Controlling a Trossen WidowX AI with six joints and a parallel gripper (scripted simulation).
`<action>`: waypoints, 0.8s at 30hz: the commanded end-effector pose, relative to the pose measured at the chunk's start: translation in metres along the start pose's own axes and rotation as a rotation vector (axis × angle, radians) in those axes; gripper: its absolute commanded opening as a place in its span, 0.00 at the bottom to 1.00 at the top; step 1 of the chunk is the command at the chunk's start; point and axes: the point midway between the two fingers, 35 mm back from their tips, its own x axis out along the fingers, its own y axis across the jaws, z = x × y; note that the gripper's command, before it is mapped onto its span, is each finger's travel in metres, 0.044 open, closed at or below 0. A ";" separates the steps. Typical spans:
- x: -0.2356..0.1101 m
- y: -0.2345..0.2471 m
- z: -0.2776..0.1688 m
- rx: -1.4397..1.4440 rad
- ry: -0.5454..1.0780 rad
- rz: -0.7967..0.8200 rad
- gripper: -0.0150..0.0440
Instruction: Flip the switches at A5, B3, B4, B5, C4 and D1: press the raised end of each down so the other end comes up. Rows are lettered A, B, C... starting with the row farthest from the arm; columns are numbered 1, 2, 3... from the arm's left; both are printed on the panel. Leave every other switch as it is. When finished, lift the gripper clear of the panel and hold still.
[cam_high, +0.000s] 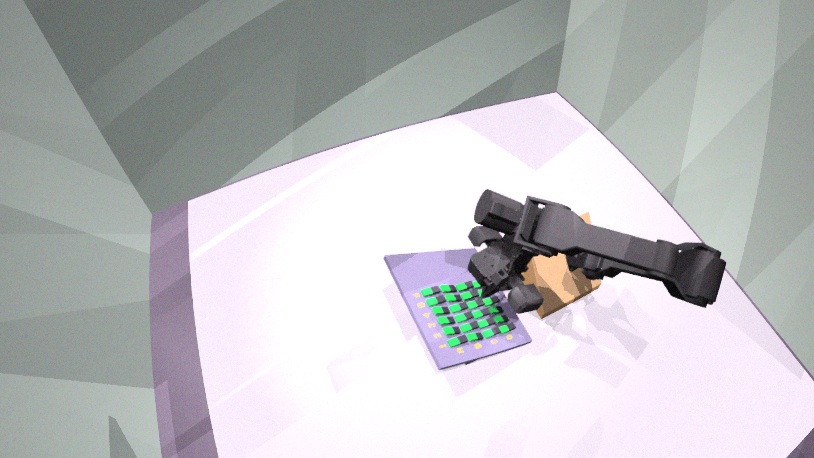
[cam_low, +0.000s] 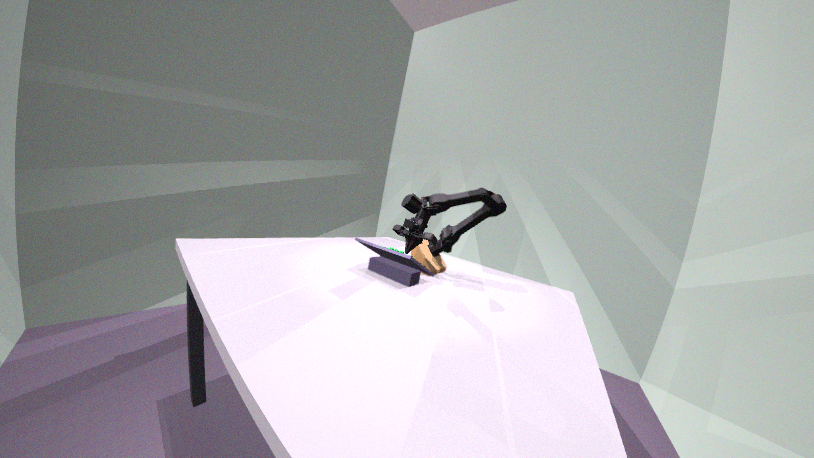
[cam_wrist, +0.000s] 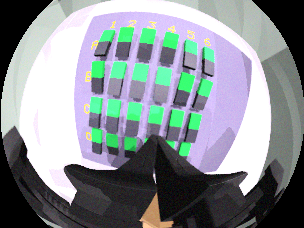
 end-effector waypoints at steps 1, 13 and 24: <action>0.006 0.001 -0.002 0.005 0.003 0.005 0.25; 0.013 0.001 -0.002 0.005 0.003 0.005 0.25; 0.013 0.001 -0.002 0.005 0.003 0.005 0.25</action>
